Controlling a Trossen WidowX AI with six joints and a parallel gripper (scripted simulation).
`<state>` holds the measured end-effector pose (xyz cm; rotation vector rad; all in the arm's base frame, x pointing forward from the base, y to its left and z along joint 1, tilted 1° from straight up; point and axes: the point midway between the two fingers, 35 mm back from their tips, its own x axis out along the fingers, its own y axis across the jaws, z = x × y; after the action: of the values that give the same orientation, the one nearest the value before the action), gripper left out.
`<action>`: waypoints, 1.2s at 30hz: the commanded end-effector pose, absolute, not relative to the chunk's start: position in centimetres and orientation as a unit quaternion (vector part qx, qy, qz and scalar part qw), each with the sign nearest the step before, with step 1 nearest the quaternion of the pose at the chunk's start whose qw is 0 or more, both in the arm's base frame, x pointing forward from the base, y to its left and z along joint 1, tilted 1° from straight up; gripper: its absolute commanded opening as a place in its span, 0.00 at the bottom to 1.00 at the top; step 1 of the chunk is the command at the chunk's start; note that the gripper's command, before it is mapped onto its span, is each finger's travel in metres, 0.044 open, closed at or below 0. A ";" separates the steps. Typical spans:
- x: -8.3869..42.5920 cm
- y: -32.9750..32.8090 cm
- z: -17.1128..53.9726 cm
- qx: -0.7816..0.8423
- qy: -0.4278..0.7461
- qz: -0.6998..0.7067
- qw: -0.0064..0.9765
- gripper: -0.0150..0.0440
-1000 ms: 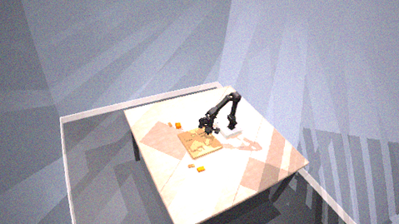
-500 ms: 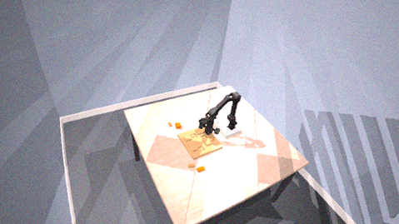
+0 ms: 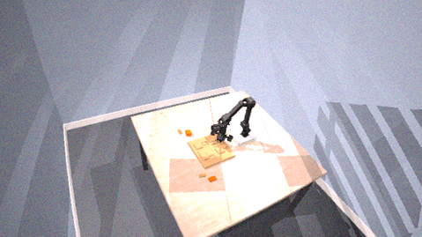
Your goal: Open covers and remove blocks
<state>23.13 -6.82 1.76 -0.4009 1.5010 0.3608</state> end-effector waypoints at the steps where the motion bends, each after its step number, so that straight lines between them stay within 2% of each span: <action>1: 22.9 -6.7 1.6 -0.180 0.675 0.165 0.696 0.25; 36: 23.1 -6.8 2.0 -0.180 0.674 0.163 0.698 0.25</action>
<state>23.09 -6.81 1.81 -0.4015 1.5011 0.3616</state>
